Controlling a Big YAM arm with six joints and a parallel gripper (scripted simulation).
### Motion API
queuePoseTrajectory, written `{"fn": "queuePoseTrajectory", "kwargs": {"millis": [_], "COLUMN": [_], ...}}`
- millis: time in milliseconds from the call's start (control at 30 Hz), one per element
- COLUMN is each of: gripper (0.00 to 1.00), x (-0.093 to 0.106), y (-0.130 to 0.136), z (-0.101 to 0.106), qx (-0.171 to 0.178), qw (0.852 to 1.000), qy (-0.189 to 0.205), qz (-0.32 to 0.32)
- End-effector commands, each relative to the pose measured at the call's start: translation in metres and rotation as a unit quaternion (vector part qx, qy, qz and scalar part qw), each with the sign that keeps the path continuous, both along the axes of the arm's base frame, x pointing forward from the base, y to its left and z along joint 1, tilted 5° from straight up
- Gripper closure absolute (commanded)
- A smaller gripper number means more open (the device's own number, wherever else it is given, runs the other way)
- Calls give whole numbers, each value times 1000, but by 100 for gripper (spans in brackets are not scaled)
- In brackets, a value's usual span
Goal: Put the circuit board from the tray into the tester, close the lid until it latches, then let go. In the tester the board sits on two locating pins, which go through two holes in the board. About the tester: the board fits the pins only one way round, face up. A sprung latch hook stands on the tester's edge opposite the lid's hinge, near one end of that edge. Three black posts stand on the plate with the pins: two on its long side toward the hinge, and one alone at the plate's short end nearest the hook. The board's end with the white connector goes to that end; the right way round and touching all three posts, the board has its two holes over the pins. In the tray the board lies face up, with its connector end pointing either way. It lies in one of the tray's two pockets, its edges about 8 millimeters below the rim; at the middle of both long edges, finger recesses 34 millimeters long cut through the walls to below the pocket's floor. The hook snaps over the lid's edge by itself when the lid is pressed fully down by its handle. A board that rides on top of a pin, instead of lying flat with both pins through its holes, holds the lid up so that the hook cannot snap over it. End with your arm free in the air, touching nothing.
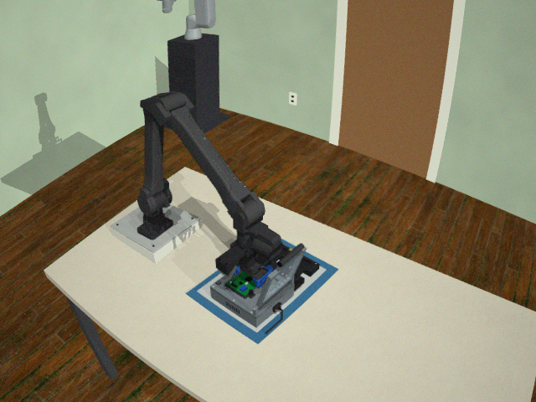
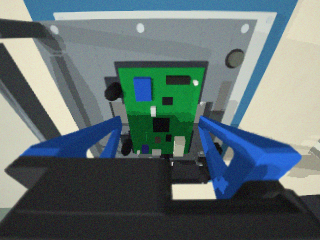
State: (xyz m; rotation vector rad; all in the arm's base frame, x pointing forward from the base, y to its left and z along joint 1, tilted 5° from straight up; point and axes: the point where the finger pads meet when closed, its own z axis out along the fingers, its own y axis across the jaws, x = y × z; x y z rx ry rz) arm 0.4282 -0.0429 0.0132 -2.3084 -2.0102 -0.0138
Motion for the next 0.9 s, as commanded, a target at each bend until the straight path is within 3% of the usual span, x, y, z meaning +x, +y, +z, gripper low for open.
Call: {"fn": "queuePoseTrajectory", "kwargs": {"millis": [0,867], "gripper": [8,8], "x": [25,27], "y": [0,0], "z": [20,29], "qx": [-6,-6], "qw": [999,999], "qy": [-34,-37], "qz": [1,1]}}
